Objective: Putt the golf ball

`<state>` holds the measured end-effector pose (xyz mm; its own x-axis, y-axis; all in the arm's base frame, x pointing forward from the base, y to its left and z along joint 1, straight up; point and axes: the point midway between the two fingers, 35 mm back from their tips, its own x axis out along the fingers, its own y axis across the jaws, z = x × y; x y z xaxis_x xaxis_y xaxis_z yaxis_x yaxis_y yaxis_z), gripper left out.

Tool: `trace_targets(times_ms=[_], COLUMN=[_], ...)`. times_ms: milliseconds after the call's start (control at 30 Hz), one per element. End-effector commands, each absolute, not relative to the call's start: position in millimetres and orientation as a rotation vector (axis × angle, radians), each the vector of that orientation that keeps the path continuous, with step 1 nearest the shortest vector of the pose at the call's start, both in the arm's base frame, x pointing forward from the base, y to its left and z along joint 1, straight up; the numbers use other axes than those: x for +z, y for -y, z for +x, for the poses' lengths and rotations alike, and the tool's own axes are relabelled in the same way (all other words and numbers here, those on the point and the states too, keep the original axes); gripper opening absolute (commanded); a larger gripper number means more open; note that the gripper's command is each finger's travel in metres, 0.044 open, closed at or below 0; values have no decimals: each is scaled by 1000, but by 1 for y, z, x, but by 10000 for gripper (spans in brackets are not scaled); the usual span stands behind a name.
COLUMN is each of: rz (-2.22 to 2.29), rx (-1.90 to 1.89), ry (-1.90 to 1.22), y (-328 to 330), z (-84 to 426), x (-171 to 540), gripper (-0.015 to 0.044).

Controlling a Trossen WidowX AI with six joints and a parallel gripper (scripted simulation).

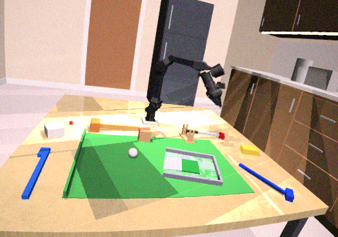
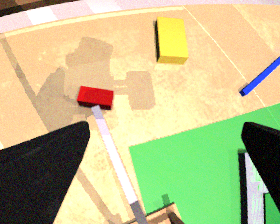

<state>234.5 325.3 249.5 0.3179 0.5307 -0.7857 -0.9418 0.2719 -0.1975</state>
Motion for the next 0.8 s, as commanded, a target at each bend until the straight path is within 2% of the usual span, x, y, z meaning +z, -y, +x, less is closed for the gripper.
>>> trace_targets(times_ms=[0, 233, 767], rz=[-949, -1211, -1216], rx=[1171, 1372, 1379], ry=[-803, -1016, -1021], y=[-300, -248, -249], z=[237, 225, 224], x=[189, 112, 87], gripper=[440, 440, 440])
